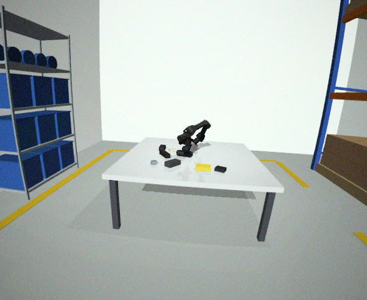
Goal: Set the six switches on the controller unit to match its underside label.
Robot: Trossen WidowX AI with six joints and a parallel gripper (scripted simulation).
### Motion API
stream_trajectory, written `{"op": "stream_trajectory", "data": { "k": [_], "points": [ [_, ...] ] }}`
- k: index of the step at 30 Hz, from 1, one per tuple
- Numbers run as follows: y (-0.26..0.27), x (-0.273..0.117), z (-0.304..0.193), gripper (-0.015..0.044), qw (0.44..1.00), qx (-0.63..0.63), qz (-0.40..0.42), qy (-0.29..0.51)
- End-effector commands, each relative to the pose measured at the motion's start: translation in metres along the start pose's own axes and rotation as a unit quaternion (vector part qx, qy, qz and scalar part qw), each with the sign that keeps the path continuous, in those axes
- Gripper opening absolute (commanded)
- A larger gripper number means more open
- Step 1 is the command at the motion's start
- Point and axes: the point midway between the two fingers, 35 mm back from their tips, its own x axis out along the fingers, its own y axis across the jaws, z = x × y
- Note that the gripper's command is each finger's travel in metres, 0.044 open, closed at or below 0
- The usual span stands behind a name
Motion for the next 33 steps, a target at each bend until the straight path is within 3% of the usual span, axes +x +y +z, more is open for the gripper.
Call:
{"op": "stream_trajectory", "data": {
  "k": [1,9,22,26,33],
  "points": [
    [0.0,0.0,0.001,0.0,1.0,0.003,0.001,0.0],
    [0.0,-0.001,0.0,0.0,1.0,-0.004,0.001,-0.002],
    [-0.058,-0.017,0.103,0.0341,0.989,-0.019,0.13,0.07],
    [-0.068,-0.017,0.114,0.044,0.986,-0.021,0.148,0.077],
    [-0.066,-0.013,0.114,0.044,0.986,-0.021,0.148,0.077]
  ]
}}
